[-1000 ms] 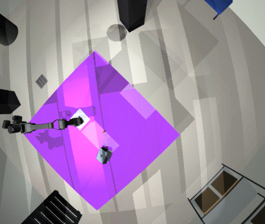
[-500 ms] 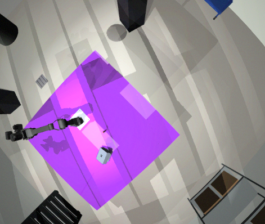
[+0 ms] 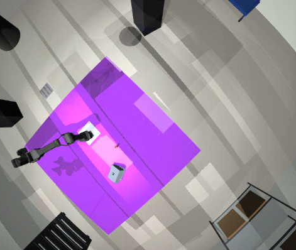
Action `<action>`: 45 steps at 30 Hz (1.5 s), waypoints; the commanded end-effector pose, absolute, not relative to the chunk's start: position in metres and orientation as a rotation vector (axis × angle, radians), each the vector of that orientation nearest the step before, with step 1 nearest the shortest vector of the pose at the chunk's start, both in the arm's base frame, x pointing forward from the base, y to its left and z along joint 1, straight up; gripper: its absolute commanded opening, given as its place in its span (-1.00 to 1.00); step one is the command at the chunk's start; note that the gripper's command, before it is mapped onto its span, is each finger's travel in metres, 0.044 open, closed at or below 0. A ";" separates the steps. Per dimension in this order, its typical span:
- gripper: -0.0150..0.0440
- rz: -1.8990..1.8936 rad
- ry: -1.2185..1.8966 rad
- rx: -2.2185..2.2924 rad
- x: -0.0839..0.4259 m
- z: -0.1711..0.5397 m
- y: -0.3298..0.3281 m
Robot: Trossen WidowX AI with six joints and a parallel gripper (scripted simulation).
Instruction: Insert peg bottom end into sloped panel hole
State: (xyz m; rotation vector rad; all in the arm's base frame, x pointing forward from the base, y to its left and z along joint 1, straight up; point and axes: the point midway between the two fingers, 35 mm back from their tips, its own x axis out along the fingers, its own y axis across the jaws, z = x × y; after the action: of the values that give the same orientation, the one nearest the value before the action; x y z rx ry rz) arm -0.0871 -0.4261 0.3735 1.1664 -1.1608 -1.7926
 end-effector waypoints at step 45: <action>1.00 -1.477 -0.106 1.092 0.152 0.307 -0.385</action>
State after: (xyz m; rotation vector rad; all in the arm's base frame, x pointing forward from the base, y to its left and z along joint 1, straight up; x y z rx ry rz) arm 0.1390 -0.3923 0.3111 1.1162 -0.1702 -1.5076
